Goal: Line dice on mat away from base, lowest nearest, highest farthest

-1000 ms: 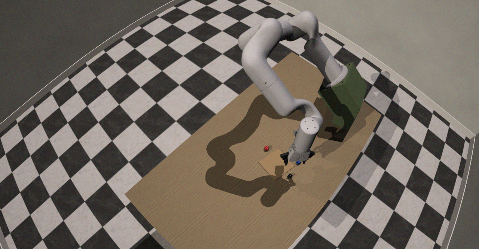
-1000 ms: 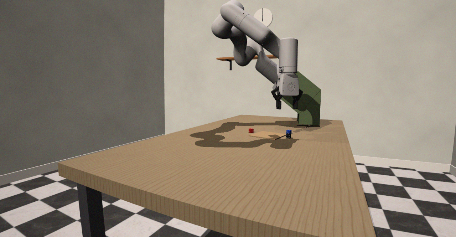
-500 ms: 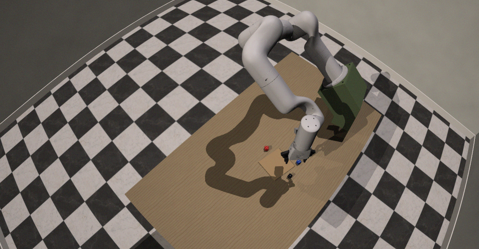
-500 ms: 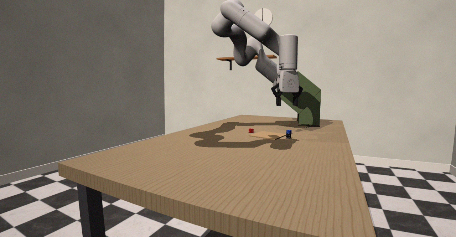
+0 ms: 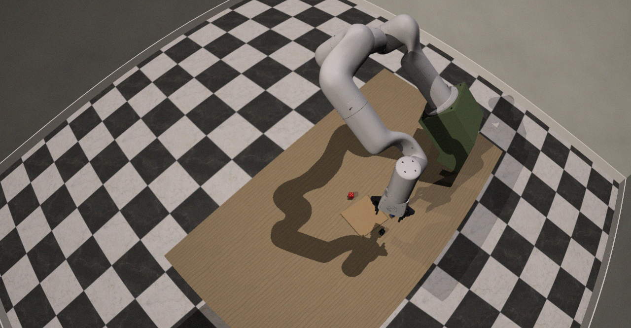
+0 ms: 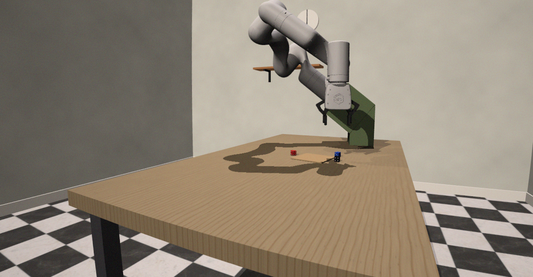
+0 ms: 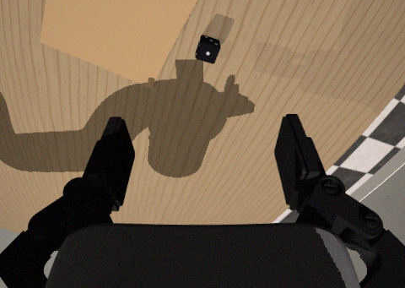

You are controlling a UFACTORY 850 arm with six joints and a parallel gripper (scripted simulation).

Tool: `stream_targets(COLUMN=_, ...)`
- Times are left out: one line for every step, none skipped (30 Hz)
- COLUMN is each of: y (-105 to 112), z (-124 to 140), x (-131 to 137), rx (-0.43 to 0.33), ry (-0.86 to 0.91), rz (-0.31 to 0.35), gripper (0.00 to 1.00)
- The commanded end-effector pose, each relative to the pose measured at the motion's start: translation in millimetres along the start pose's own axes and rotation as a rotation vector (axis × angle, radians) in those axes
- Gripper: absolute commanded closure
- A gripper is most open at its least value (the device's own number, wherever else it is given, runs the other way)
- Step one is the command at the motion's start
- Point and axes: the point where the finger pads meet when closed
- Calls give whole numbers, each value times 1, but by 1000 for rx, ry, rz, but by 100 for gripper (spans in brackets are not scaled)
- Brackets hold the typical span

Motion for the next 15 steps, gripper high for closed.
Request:
stream_targets(y=-1, z=5, x=1, rx=-11, ry=-157, rz=-6, gripper=0)
stream_targets(y=-2, z=6, x=1, rx=-11, ry=-206, rz=-5, gripper=0)
stream_targets(y=-2, z=6, x=1, rx=-11, ry=-224, rz=-5, gripper=0)
stream_targets(y=-2, z=8, x=1, rx=-11, ry=-271, rz=-5, gripper=0)
stream_targets(y=-2, z=8, x=1, rx=-11, ry=-278, rz=-5, gripper=0)
stream_targets(y=-2, z=8, x=1, rx=-11, ry=-278, rz=-5, gripper=0)
stream_targets(y=-2, z=8, x=1, rx=-11, ry=-278, rz=-5, gripper=0)
stream_targets(y=-3, z=9, x=2, rx=-11, ry=-315, rz=-5, gripper=0)
stream_targets(y=-3, z=9, x=2, rx=-11, ry=-338, rz=-4, gripper=0)
stream_targets(y=-3, z=10, x=2, rx=-11, ry=-347, rz=-4, gripper=0)
stream_targets(y=-3, z=10, x=2, rx=-11, ry=-349, rz=-4, gripper=0)
stream_targets(y=-3, z=10, x=2, rx=-11, ry=-349, rz=-4, gripper=0)
stream_targets(y=-3, z=10, x=2, rx=-11, ry=-349, rz=-4, gripper=0)
stream_targets(y=-3, z=10, x=2, rx=-11, ry=-349, rz=-4, gripper=0)
stream_targets(y=-3, z=10, x=2, rx=-11, ry=-349, rz=-4, gripper=0)
Point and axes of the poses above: the point where the finger pads meet when closed, its own y axis back along the fingers, its own x axis across the jaws, z = x × y, and after that the axes turned 9 degrees about y, right-handed
